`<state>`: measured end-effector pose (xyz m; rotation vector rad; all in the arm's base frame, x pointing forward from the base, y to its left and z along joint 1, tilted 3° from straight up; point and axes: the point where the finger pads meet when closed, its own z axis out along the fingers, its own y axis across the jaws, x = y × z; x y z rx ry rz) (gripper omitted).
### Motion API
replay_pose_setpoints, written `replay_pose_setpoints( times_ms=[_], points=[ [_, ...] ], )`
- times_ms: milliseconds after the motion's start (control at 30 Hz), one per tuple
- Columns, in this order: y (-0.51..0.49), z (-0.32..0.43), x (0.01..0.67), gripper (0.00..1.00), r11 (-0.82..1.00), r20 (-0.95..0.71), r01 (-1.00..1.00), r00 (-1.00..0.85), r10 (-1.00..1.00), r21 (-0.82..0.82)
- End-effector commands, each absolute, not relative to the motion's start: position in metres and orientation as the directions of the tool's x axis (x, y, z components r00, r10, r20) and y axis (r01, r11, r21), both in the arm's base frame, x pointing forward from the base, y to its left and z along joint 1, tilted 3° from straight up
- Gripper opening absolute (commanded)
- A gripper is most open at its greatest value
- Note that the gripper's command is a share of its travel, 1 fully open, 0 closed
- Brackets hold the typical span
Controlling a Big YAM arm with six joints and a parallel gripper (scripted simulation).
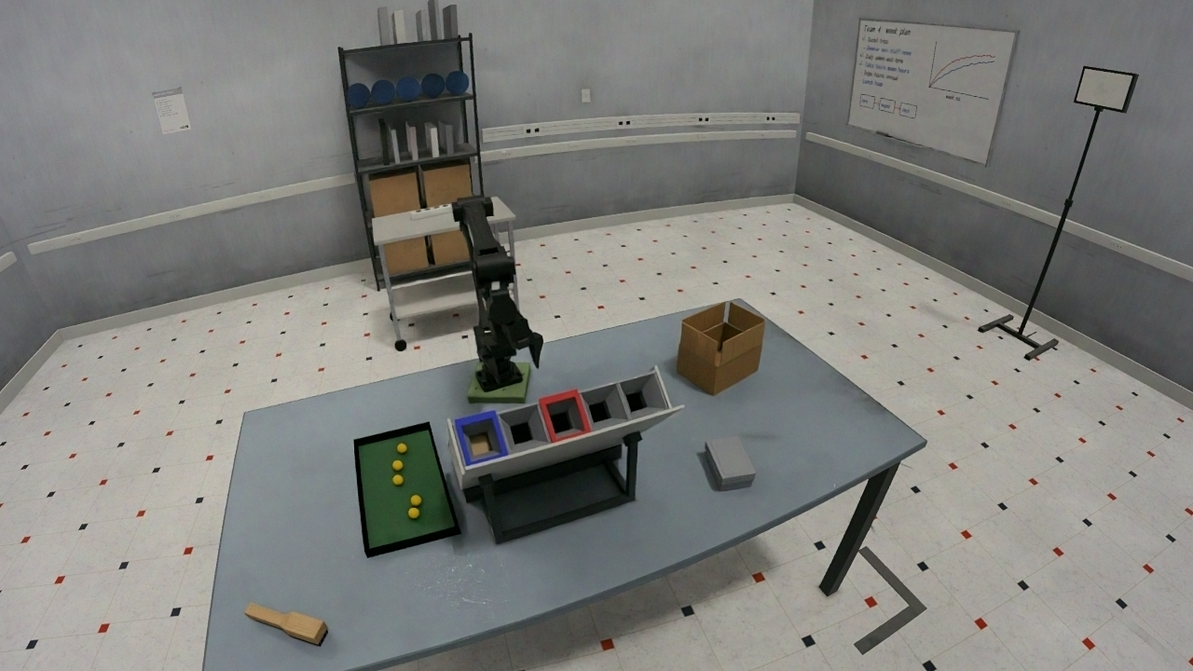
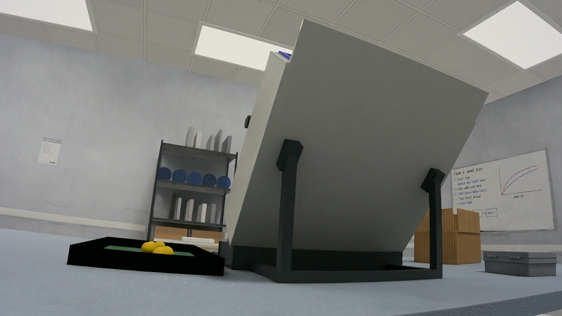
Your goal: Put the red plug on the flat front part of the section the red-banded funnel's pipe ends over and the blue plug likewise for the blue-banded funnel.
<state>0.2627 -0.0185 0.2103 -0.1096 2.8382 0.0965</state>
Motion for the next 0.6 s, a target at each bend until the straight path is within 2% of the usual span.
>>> replay_pose_setpoints(
  times_ms=[0, 400, 467, 500, 567],
  points=[
    [-0.019, 0.237, 0.274, 1.00, 0.998, -0.297, -0.037, -0.955, -0.021, 0.047],
    [-0.021, 0.221, 0.267, 1.00, 0.998, -0.059, 0.056, -0.997, 0.055, -0.017],
    [-0.021, 0.221, 0.267, 1.00, 0.998, -0.059, 0.056, -0.997, 0.055, -0.017],
    [-0.021, 0.205, 0.256, 0.80, 1.000, -0.067, 0.011, -0.998, 0.011, -0.009],
    [-0.021, 0.205, 0.256, 0.80, 1.000, -0.067, 0.011, -0.998, 0.011, -0.009]
  ],
)
